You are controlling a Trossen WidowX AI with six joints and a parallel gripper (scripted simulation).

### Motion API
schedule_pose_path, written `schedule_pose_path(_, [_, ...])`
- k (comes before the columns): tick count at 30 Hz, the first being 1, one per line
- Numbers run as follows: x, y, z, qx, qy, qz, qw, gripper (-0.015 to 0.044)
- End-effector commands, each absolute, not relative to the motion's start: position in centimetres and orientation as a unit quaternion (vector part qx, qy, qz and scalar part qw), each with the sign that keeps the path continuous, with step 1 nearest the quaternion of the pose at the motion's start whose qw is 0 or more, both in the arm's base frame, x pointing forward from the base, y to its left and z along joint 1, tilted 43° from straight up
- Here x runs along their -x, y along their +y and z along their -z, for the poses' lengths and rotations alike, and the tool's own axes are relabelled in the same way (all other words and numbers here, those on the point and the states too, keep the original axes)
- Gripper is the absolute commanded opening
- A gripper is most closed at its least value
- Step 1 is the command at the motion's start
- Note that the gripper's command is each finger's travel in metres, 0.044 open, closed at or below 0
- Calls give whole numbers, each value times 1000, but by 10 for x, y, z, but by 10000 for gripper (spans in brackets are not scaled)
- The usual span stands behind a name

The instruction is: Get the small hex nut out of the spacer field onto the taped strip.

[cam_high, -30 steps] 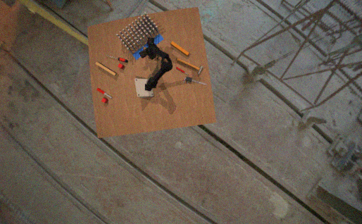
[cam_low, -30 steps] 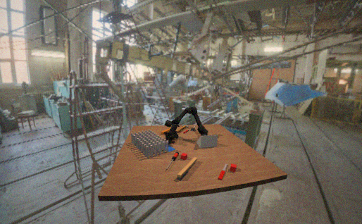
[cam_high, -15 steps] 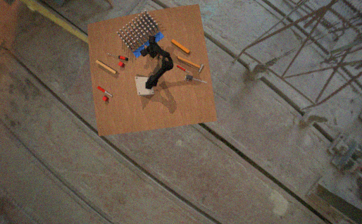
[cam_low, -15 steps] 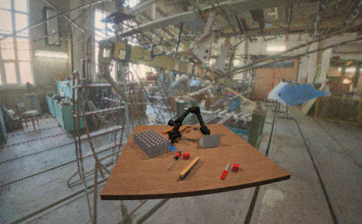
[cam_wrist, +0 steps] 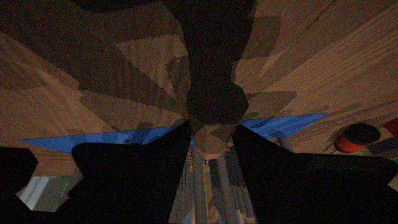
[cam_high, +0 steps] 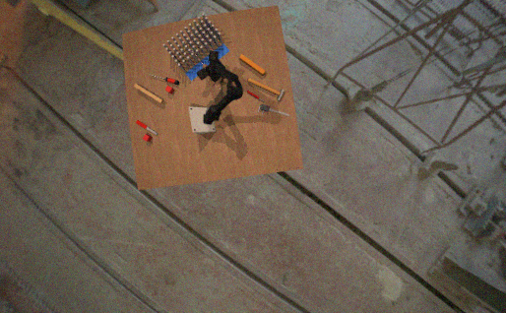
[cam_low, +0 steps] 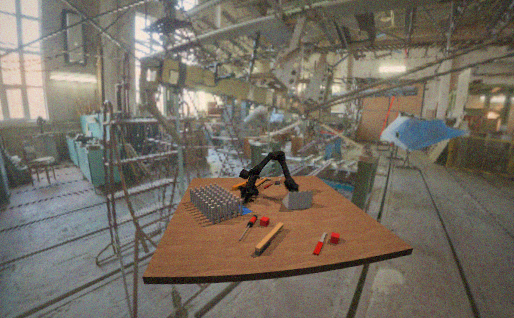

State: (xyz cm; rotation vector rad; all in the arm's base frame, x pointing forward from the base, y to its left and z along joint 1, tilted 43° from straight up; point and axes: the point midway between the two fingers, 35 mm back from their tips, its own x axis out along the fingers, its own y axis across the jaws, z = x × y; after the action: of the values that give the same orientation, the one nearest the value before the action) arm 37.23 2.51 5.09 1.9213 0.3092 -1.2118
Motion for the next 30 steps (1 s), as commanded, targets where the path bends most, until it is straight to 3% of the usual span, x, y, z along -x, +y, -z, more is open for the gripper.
schedule_pose_path(1, [-369, 24, -51, -763, 126, 482, 412, 0])
schedule_pose_path(30, [-355, 15, -57, -763, 126, 482, 412, 0])
